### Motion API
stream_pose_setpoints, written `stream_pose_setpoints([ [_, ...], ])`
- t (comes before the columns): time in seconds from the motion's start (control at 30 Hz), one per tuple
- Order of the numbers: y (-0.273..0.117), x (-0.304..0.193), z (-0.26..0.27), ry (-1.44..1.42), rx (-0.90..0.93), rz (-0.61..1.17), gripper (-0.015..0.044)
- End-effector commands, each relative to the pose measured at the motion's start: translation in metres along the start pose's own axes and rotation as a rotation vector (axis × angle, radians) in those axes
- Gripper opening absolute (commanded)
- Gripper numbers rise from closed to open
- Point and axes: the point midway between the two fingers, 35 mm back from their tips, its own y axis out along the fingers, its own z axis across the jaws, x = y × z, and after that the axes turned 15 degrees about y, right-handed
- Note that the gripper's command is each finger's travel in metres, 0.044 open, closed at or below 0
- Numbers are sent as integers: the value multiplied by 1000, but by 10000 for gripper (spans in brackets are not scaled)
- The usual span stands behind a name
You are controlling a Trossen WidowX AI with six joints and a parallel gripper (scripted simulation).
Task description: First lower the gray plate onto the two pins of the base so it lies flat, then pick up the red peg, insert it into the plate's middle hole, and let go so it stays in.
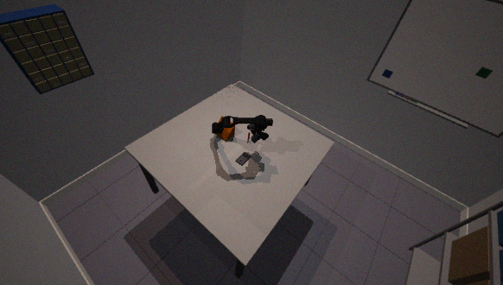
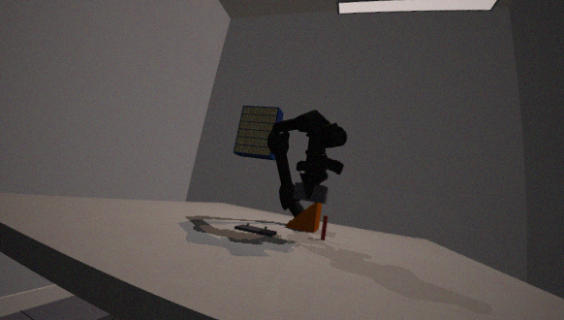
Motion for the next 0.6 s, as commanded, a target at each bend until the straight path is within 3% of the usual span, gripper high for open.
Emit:
stream_pose_setpoints([
  [0.0, -11, -1, 2, 9, 3, 6, 0],
  [0.57, 5, -36, -20, -23, 4, -2, 0],
])
